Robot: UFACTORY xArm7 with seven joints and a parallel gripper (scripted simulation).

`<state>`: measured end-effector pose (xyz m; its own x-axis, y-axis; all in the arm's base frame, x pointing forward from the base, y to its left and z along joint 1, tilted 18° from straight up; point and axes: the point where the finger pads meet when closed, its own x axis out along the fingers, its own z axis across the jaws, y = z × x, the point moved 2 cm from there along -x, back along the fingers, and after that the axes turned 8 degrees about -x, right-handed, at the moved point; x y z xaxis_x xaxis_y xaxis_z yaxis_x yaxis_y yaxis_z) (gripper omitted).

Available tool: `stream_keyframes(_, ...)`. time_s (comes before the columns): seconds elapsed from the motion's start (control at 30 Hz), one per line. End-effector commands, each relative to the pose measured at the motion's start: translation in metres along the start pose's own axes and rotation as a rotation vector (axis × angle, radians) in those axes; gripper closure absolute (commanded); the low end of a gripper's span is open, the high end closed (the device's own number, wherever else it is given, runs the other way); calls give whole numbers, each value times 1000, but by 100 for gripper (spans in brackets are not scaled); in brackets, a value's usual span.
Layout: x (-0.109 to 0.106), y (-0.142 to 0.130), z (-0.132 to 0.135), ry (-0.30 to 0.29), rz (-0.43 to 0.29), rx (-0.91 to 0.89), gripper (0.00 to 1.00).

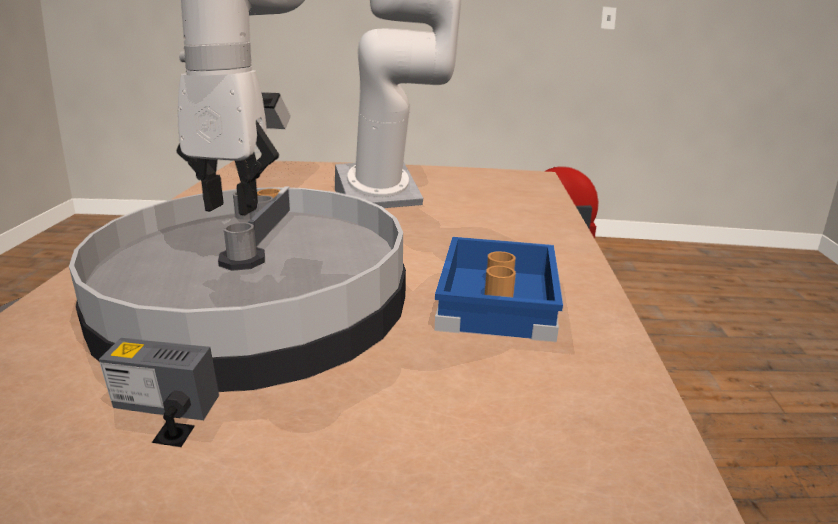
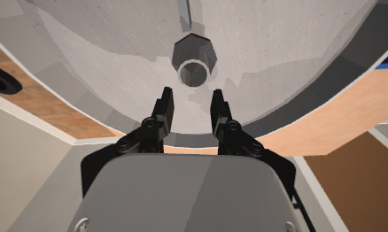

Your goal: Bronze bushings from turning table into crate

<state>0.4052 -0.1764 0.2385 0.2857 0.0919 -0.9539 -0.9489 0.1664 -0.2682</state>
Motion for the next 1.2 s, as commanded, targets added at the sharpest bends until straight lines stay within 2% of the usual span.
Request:
stream_keyframes(0.0, -1, -1, 0, 1, -4, 0, 52)
stream_keyframes(0.07, -1, -1, 0, 1, -4, 0, 52)
stream_keyframes(0.1, -1, -1, 0, 1, -4, 0, 90)
stream_keyframes(0.4, -2, 4, -3, -1, -27, -12, 90)
stream_keyframes(0.57, -2, 19, -7, -5, -87, -44, 90)
stream_keyframes(0.7, -3, 39, -12, -9, -169, -88, 90)
stream_keyframes(0.77, -3, 39, -12, -9, -169, -88, 90)
stream_keyframes(0.97, -3, 80, -23, -18, -334, -177, 90)
stream_keyframes(1.17, -3, 109, -31, -25, -455, -241, 90)
